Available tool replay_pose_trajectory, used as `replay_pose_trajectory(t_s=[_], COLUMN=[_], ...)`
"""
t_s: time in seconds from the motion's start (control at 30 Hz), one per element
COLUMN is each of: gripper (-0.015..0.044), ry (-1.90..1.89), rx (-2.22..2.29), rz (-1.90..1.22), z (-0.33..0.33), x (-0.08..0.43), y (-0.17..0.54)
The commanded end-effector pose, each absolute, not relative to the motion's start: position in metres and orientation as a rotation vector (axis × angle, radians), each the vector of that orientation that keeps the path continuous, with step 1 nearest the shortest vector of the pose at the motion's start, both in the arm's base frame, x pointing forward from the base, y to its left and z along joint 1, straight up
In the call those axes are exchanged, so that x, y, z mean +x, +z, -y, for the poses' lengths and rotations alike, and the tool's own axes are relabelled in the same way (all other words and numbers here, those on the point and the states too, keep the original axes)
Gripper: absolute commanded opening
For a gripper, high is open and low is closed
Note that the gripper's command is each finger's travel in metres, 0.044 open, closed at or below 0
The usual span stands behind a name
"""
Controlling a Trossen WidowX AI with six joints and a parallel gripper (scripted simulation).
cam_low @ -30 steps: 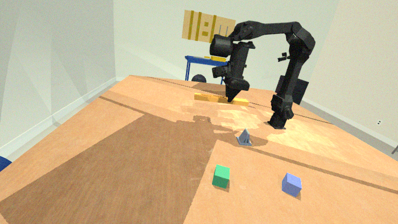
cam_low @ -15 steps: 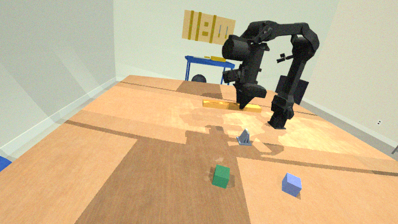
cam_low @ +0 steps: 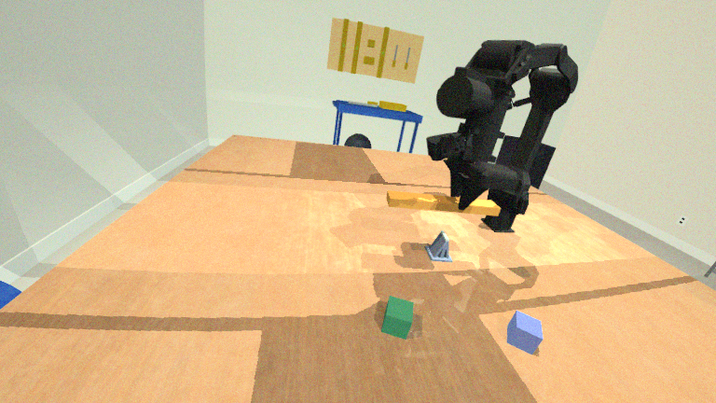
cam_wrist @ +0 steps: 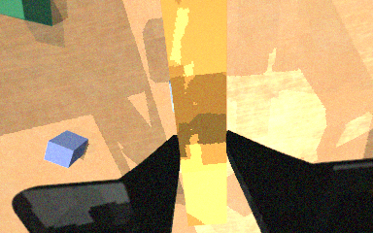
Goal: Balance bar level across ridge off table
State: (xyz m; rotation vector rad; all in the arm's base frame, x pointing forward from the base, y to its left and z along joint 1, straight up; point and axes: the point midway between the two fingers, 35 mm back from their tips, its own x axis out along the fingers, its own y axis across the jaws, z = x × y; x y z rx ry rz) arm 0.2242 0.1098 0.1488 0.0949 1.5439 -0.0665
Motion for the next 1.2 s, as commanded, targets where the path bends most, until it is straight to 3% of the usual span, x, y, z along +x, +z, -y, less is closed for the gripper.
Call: replay_pose_trajectory(t_s=[0.0,1.17], gripper=[0.0,0.0], ry=[-0.072,-0.071], rx=[0.091,0.09], rz=[-1.55,-1.551], z=[-0.119,-0.122], x=[0.212,0.209], y=[0.146,0.102])
